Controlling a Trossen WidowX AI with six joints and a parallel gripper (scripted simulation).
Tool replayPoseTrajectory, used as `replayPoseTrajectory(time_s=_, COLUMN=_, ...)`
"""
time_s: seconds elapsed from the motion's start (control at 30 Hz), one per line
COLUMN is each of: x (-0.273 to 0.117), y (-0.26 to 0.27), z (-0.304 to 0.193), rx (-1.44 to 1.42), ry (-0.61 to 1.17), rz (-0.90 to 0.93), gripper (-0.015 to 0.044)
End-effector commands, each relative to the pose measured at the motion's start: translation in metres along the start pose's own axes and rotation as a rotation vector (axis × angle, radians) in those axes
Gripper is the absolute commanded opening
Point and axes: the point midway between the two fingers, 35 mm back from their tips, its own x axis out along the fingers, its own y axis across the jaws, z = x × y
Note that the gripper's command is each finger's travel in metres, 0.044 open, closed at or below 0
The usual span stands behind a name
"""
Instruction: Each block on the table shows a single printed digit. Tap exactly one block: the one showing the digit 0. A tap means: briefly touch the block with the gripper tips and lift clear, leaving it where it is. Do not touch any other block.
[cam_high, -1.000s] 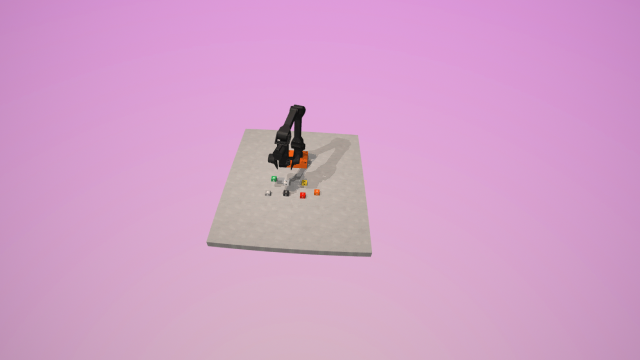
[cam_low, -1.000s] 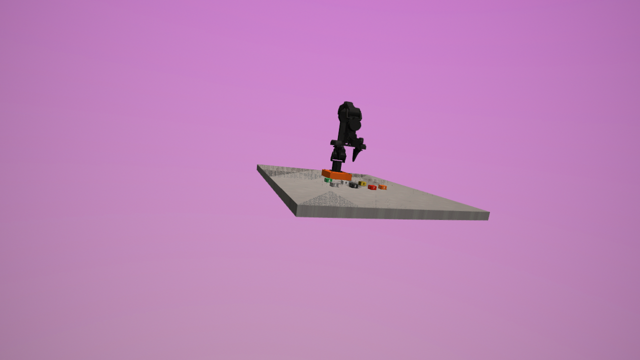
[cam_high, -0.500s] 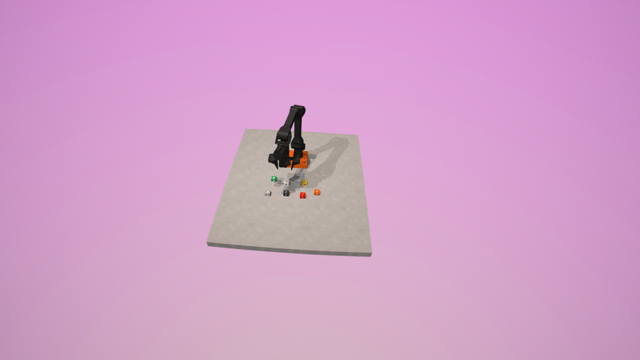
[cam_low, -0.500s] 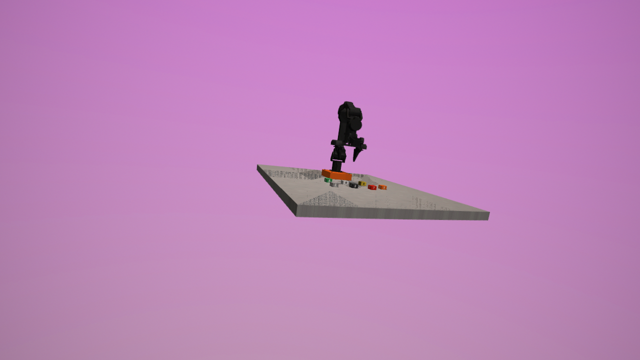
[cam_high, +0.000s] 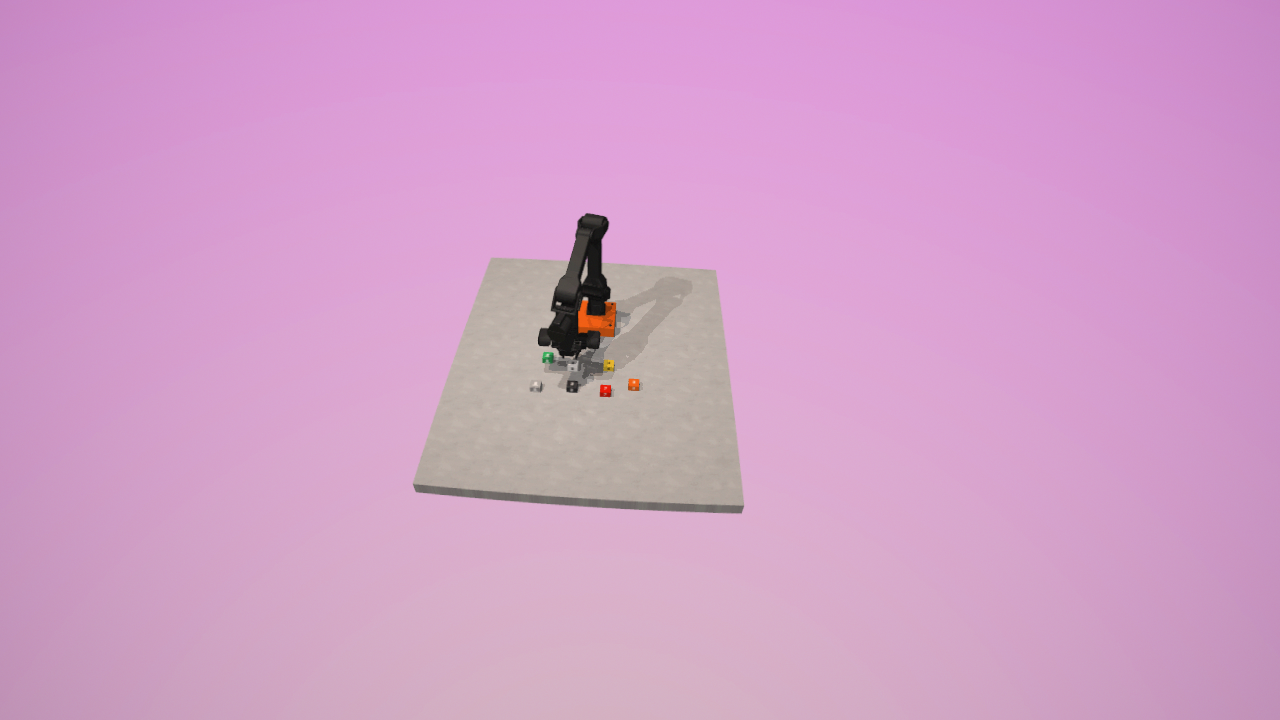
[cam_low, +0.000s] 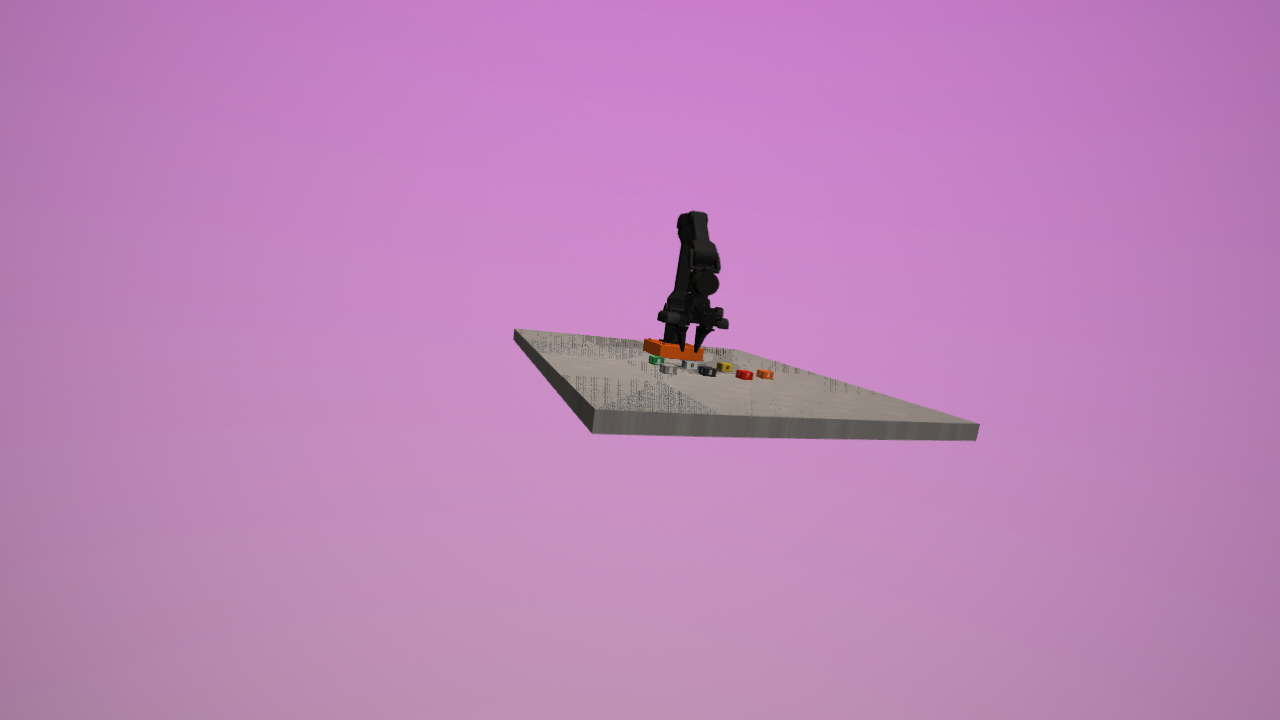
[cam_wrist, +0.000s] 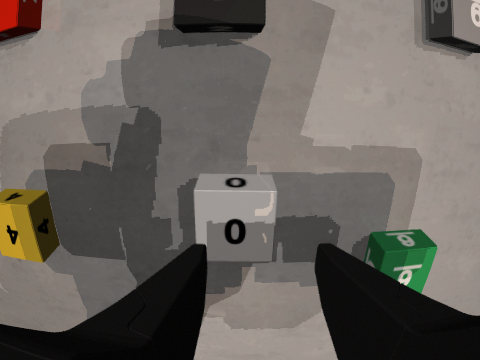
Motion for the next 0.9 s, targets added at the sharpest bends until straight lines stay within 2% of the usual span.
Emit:
replayPoseTrajectory(time_s=0.0, x=0.0, y=0.0, z=0.002, rx=0.003, ry=-0.013, rz=-0.003, gripper=0.002)
replayPoseTrajectory(time_s=0.33, x=0.001, y=0.0, z=0.002, rx=0.003, ry=-0.013, rz=-0.003, gripper=0.002)
replayPoseTrajectory(time_s=0.87, x=0.027, y=0.0, z=0.002, rx=0.003, ry=-0.013, rz=-0.003, gripper=0.002)
